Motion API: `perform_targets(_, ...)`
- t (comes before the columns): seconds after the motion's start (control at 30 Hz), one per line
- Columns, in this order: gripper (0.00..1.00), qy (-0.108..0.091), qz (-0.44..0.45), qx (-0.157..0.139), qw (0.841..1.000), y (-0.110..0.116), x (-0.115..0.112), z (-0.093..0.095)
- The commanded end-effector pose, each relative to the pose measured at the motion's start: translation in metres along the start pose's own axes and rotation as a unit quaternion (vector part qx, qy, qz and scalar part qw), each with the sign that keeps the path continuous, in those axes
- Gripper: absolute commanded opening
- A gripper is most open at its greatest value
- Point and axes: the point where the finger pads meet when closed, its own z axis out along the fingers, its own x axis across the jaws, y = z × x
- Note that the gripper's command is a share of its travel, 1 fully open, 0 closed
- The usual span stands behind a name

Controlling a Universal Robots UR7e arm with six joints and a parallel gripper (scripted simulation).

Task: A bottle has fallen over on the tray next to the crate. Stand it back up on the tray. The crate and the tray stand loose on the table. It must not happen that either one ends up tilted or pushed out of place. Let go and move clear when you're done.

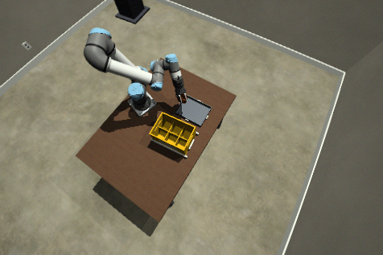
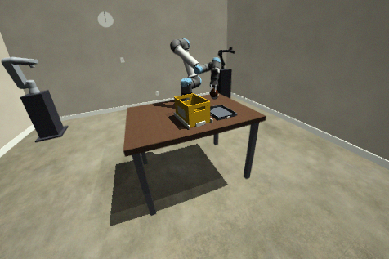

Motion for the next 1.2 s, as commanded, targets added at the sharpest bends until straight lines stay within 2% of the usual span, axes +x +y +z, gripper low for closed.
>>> perform_targets(0.0,0.0,0.001,0.001,0.018,1.0,0.0,0.0006,0.0003)
perform_targets(0.3,0.0,0.0,0.002,0.031,1.0,0.0001,0.0009,-0.0005)
perform_targets(1.17,0.0,-0.001,0.003,0.031,1.0,-0.0011,0.0005,-0.001)
